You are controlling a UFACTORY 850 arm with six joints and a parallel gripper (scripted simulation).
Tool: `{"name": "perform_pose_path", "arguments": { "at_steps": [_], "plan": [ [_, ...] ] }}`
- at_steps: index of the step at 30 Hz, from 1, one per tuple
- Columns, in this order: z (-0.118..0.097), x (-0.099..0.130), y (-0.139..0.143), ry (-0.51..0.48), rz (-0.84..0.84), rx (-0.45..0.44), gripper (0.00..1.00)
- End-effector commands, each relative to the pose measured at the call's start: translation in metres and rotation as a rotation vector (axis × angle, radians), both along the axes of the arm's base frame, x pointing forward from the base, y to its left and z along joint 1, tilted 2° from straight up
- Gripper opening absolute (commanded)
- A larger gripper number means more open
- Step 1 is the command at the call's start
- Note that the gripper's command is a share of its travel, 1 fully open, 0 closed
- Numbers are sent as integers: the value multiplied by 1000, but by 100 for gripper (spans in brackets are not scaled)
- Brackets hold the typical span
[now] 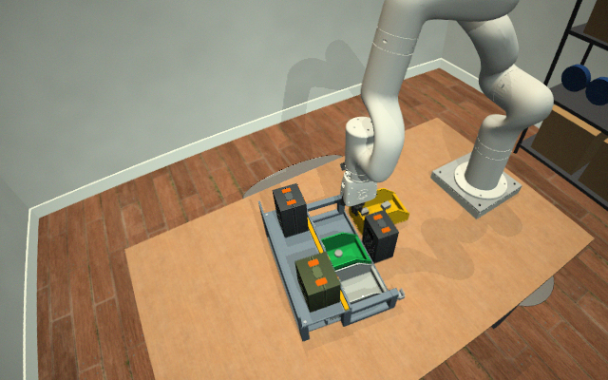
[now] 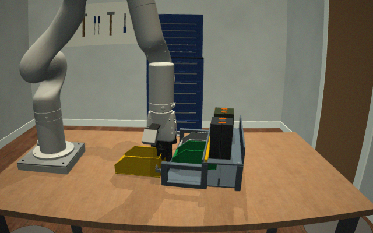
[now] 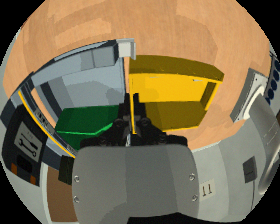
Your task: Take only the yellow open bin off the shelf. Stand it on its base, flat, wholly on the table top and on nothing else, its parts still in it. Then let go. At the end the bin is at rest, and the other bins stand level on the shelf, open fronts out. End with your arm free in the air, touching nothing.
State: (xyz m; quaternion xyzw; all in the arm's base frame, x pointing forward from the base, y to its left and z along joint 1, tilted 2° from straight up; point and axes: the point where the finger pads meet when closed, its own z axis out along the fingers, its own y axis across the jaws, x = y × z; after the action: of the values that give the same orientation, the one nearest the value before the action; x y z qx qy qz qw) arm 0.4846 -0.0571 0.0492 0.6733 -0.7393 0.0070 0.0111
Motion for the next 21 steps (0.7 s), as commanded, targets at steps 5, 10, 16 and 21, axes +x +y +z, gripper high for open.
{"name": "perform_pose_path", "arguments": {
  "at_steps": [5,10,16,21],
  "plan": [
    [-1,1,0,-2,0,0,0],
    [-7,1,0,-2,0,0,0],
    [-7,1,0,-2,0,0,0],
    [-7,1,0,-2,0,0,0]
  ]
}}
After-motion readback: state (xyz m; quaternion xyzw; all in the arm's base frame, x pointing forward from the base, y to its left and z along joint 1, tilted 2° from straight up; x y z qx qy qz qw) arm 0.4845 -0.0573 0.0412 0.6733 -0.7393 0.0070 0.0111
